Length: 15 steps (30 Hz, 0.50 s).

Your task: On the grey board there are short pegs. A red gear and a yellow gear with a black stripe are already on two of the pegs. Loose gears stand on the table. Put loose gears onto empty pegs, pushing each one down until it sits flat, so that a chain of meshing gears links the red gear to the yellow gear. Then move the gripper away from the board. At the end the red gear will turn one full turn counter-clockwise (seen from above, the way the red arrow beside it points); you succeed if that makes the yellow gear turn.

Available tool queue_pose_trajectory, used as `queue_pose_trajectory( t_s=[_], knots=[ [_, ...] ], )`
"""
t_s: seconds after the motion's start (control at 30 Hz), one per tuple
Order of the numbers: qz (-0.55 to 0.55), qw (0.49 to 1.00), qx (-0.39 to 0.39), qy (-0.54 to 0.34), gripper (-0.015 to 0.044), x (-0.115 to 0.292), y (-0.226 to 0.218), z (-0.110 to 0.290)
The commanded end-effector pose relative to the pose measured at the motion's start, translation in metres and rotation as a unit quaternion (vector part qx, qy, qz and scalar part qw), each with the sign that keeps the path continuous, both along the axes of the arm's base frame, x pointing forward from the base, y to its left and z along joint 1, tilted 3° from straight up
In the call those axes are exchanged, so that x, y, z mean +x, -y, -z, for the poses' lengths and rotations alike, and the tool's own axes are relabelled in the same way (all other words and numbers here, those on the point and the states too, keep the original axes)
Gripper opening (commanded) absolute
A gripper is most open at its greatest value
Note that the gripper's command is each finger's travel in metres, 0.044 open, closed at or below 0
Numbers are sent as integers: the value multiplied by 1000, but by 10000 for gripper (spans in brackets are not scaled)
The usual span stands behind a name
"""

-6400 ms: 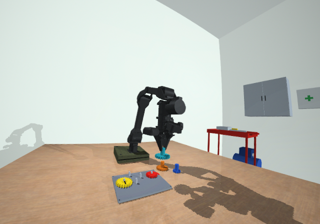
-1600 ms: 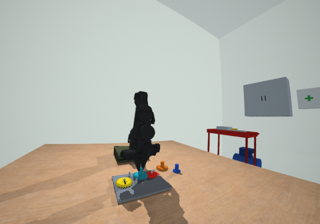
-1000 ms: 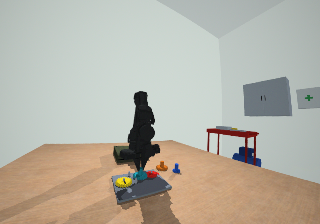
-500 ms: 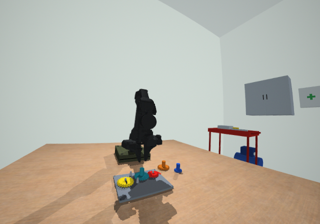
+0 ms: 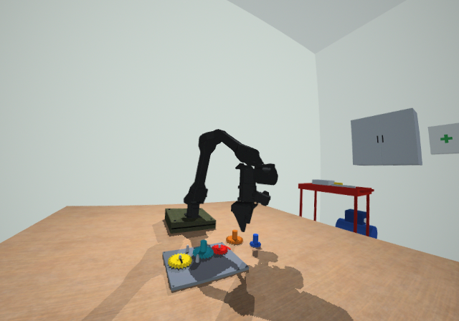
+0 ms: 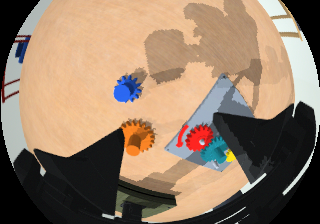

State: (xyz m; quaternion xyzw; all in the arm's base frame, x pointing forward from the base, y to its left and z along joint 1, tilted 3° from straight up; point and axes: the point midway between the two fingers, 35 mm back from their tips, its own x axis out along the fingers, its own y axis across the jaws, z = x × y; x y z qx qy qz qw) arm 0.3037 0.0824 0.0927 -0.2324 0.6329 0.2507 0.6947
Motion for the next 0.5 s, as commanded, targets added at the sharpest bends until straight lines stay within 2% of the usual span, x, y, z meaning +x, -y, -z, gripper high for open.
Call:
queue_pose_trajectory(
  t_s=[0.0, 0.17, 0.47],
  knots=[
    [-85, 996, -5, 2, 440, -9, -48, -1],
    [-89, 996, -5, 2, 440, -6, -55, -2],
    [-89, 996, -5, 2, 440, -6, -57, 21]
  ],
)
